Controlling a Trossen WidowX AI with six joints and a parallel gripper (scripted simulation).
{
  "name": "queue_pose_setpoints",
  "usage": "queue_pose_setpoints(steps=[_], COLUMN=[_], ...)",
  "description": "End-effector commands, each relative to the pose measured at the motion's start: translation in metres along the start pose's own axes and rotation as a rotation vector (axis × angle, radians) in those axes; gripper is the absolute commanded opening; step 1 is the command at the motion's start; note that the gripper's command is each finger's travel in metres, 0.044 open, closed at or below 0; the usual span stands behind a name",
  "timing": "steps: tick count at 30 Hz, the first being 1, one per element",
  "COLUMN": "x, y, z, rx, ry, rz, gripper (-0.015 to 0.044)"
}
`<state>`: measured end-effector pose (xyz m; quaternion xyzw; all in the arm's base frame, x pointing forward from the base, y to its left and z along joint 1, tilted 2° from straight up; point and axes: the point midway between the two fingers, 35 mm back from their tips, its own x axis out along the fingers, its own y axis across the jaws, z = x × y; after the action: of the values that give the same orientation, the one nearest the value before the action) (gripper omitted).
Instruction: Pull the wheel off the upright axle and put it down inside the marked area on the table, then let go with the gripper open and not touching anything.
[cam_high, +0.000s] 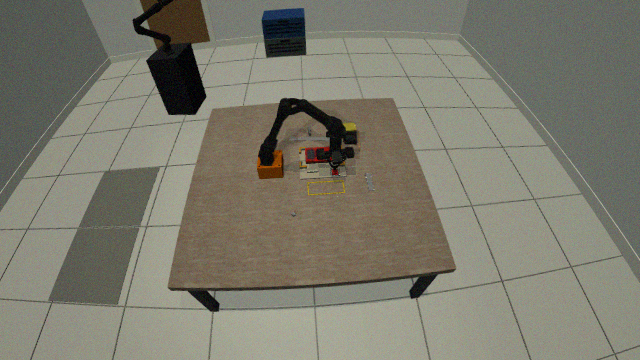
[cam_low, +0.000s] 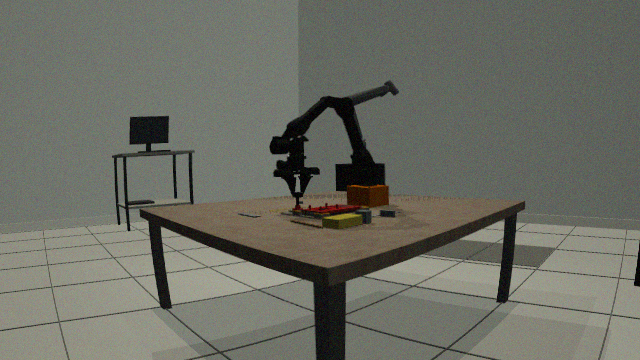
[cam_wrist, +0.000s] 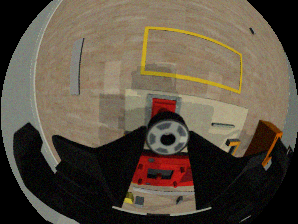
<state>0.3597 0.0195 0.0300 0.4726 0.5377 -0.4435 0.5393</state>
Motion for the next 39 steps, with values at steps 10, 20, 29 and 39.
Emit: queue_pose_setpoints(steps=[10, 20, 29, 39], x=[-0.011, -0.033, -0.036, -0.039], y=[0.000, -0.003, -0.018, -0.039], z=[0.000, 0.001, 0.037, 0.076], rx=[-0.002, 0.002, 0.000, -0.001], ry=[0.002, 0.000, -0.002, -0.006], rz=[0.006, -0.004, -0.002, 0.000], gripper=[0.0000, 0.0000, 0.0000, 0.0000])
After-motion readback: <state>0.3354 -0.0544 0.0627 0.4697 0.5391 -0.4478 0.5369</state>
